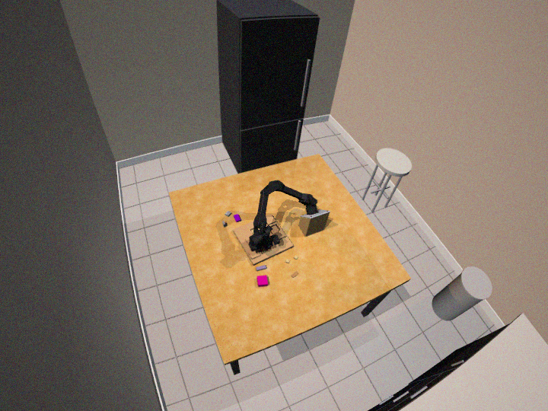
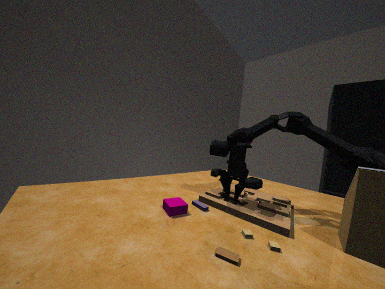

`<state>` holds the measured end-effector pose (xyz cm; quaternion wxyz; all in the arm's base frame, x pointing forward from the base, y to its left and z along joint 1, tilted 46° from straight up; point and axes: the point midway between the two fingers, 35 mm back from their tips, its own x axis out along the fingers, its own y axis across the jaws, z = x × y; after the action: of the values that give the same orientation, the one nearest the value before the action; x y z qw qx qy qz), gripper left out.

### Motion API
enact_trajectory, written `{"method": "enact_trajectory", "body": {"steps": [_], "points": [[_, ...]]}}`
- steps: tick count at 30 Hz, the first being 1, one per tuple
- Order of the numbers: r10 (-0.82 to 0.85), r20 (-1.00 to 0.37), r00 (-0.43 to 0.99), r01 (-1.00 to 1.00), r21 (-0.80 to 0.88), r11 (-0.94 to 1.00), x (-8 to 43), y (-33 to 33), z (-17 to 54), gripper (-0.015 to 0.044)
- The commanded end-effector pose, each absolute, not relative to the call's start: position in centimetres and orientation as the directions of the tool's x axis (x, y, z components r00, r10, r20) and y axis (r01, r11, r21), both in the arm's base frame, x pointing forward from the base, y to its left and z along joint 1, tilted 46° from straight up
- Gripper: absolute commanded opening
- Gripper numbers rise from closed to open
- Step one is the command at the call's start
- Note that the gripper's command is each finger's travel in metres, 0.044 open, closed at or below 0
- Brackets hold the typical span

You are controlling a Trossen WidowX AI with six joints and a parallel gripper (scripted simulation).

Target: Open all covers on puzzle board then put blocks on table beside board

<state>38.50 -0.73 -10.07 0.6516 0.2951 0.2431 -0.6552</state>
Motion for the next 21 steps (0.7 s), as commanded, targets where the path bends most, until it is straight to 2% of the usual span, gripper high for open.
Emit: {"method": "enact_trajectory", "body": {"steps": [1,10,21], "points": [[-0.713,-0.701,0.023,0.997,0.071,-0.037,38.43,-0.97,-10.27,0.0144],[-0.713,-0.700,0.023,0.997,0.071,-0.037,38.44,-1.48,-10.75,0.0144],[-0.710,-0.703,0.024,0.996,0.076,-0.042,38.55,-1.34,-10.62,0.0080]]}}
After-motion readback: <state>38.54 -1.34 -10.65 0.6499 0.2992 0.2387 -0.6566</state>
